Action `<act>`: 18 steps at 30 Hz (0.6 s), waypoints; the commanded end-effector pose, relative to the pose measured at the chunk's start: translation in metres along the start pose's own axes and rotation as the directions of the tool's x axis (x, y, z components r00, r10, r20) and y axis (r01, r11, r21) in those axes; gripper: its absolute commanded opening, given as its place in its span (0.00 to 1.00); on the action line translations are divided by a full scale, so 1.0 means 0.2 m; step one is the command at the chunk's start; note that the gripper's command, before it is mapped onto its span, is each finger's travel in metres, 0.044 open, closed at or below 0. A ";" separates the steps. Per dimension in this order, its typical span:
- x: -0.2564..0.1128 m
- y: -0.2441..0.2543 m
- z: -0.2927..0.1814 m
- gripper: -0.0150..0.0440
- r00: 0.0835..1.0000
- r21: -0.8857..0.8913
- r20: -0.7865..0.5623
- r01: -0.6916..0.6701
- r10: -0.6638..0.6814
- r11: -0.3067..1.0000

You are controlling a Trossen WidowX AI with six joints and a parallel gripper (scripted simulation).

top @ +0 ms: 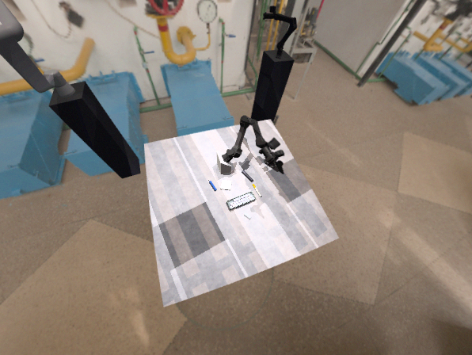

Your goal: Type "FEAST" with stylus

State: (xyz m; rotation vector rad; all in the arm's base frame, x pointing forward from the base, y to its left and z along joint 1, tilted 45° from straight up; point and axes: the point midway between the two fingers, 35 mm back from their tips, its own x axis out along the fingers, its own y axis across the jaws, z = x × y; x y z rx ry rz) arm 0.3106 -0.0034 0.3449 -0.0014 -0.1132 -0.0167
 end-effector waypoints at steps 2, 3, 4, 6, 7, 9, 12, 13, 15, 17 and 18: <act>0.03 0.01 -0.05 0.91 0.999 -0.001 -0.043 -0.017 0.017 1.000; 0.06 0.02 -0.11 0.87 0.995 0.000 -0.096 -0.037 0.037 0.999; 0.10 0.04 -0.18 0.82 0.985 0.005 -0.162 -0.063 0.063 0.998; 0.16 0.07 -0.33 0.73 0.951 0.027 -0.289 -0.111 0.114 0.993; 0.18 0.08 -0.41 0.69 0.926 0.043 -0.350 -0.133 0.140 0.990; 0.21 0.12 -0.56 0.60 0.863 0.085 -0.466 -0.177 0.196 0.981; 0.22 0.18 -0.79 0.47 0.727 0.176 -0.621 -0.234 0.293 0.956; 0.22 0.20 -0.87 0.42 0.675 0.213 -0.663 -0.246 0.325 0.946; 0.20 0.24 -1.00 0.33 0.561 0.294 -0.730 -0.256 0.389 0.921; 0.16 0.27 -1.13 0.25 0.442 0.380 -0.774 -0.247 0.453 0.891; 0.14 0.29 -1.19 0.25 0.381 0.424 -0.788 -0.235 0.484 0.875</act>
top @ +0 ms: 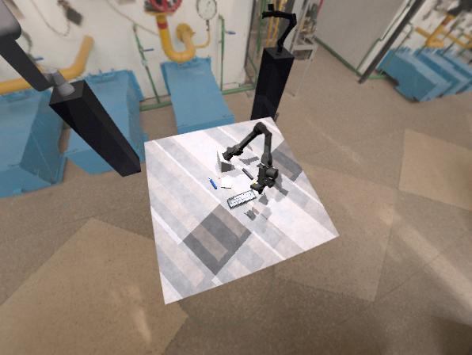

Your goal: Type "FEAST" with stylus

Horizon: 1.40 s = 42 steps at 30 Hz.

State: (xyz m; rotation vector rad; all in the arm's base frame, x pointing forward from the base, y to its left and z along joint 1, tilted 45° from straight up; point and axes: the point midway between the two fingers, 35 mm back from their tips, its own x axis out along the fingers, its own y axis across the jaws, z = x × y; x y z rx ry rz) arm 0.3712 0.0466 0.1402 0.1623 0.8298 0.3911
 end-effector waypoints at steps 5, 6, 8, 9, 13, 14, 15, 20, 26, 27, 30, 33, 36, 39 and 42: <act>0.24 0.04 -0.34 0.25 0.881 0.302 -0.356 -0.208 0.312 0.931; 0.26 0.05 -0.38 0.25 0.851 0.354 -0.385 -0.222 0.358 0.909; 0.29 0.06 -0.43 0.25 0.810 0.422 -0.414 -0.235 0.416 0.876; 0.29 0.06 -0.44 0.25 0.804 0.431 -0.417 -0.236 0.424 0.871; 0.29 0.06 -0.44 0.25 0.804 0.431 -0.417 -0.236 0.424 0.871; 0.29 0.06 -0.44 0.25 0.804 0.431 -0.417 -0.236 0.424 0.871; 0.29 0.06 -0.44 0.25 0.804 0.431 -0.417 -0.236 0.424 0.871; 0.29 0.06 -0.44 0.25 0.804 0.431 -0.417 -0.236 0.424 0.871; 0.35 -0.14 -0.52 0.25 0.805 0.429 -0.419 -0.232 0.420 0.873; 0.36 -0.20 -0.56 0.25 0.805 0.429 -0.419 -0.233 0.420 0.873; 0.37 -0.25 -0.59 0.25 0.805 0.429 -0.418 -0.233 0.421 0.873; 0.37 -0.25 -0.59 0.25 0.805 0.429 -0.418 -0.233 0.421 0.873; 0.37 -0.25 -0.59 0.25 0.805 0.429 -0.418 -0.233 0.421 0.873; 0.37 -0.25 -0.59 0.25 0.805 0.429 -0.418 -0.233 0.421 0.873; 0.40 -0.34 -0.62 0.25 0.806 0.428 -0.419 -0.231 0.418 0.874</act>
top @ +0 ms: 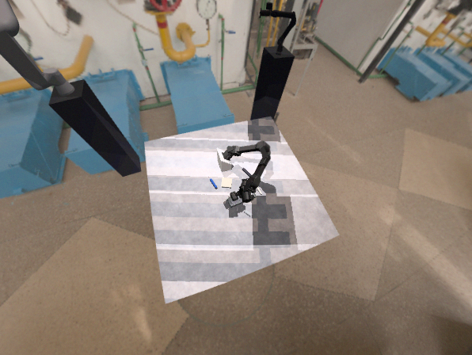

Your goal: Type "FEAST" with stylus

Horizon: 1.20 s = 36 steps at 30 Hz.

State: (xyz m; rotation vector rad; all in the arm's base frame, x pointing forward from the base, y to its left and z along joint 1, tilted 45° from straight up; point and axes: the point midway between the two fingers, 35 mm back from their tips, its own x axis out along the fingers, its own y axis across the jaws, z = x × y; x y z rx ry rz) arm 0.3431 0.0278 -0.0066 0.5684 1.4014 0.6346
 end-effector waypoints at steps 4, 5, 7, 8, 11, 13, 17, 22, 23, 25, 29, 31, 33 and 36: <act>-0.01 -0.33 0.00 0.25 1.000 0.006 0.005 0.004 -0.004 1.000; -0.01 -0.34 0.00 0.25 1.000 0.006 0.005 0.004 -0.004 1.000; -0.01 -0.34 0.00 0.25 1.000 0.006 0.005 0.004 -0.004 1.000; -0.01 -0.34 0.00 0.25 1.000 0.006 0.005 0.004 -0.004 1.000; -0.01 -0.34 0.00 0.25 1.000 0.006 0.005 0.004 -0.004 1.000; -0.01 -0.34 0.00 0.25 1.000 0.006 0.005 0.004 -0.004 1.000; -0.01 -0.27 -0.08 0.25 1.000 0.007 0.004 0.003 -0.003 1.000; 0.00 -0.20 -0.17 0.25 1.000 0.008 0.003 0.002 -0.002 1.000; 0.00 -0.20 -0.17 0.25 1.000 0.008 0.003 0.002 -0.002 1.000; 0.00 -0.20 -0.17 0.25 1.000 0.008 0.003 0.002 -0.002 1.000; 0.00 -0.20 -0.17 0.25 1.000 0.008 0.003 0.002 -0.002 1.000; -0.01 -0.15 -0.16 0.25 1.000 0.008 0.003 0.003 -0.003 1.000; -0.01 -0.02 -0.15 0.25 1.000 0.009 0.003 0.004 -0.004 1.000; 0.00 0.18 -0.16 0.25 1.000 0.009 0.003 0.000 0.000 1.000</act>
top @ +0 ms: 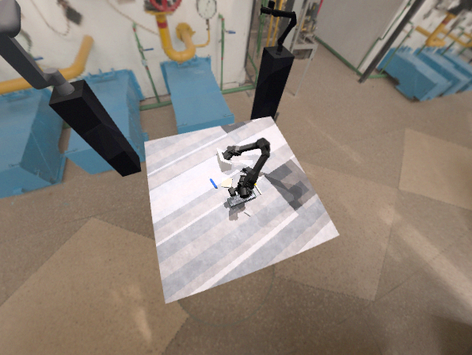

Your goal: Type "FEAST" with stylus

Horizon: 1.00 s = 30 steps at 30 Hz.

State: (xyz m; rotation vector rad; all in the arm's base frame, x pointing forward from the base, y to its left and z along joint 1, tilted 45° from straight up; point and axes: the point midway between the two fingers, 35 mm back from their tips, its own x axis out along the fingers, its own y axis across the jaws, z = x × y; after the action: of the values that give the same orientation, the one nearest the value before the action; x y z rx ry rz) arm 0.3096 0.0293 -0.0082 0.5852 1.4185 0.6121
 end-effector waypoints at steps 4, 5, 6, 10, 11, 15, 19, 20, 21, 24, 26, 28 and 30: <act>0.00 0.21 0.00 0.25 1.000 -0.020 0.008 -0.008 0.008 1.000; 0.00 0.21 0.00 0.25 1.000 -0.020 0.008 -0.008 0.008 1.000; 0.00 0.21 0.00 0.25 1.000 -0.020 0.008 -0.008 0.008 1.000; 0.00 0.21 0.00 0.25 1.000 -0.020 0.008 -0.008 0.008 1.000; 0.00 0.21 0.00 0.25 1.000 -0.020 0.008 -0.008 0.008 1.000; -0.11 0.21 0.00 0.25 1.000 -0.020 0.008 -0.005 0.005 1.000; -0.31 0.21 -0.01 0.25 1.000 -0.020 0.007 -0.006 0.006 1.000; -0.31 0.21 -0.01 0.25 1.000 -0.020 0.007 -0.006 0.006 1.000; -0.31 0.21 -0.01 0.25 1.000 -0.020 0.007 -0.006 0.006 1.000; -0.27 0.20 0.00 0.25 1.000 -0.012 0.012 -0.008 0.008 1.000; -0.27 0.20 0.00 0.25 1.000 -0.013 0.013 -0.007 0.008 1.000; -0.28 0.20 0.00 0.30 1.000 -0.018 0.013 -0.007 0.007 1.000; -0.27 0.20 0.00 0.39 1.000 -0.017 0.011 -0.008 0.008 1.000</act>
State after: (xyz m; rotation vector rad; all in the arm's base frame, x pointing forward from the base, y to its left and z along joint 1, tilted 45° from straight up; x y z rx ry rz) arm 0.3049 0.0199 0.0593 0.5799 1.3992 0.6258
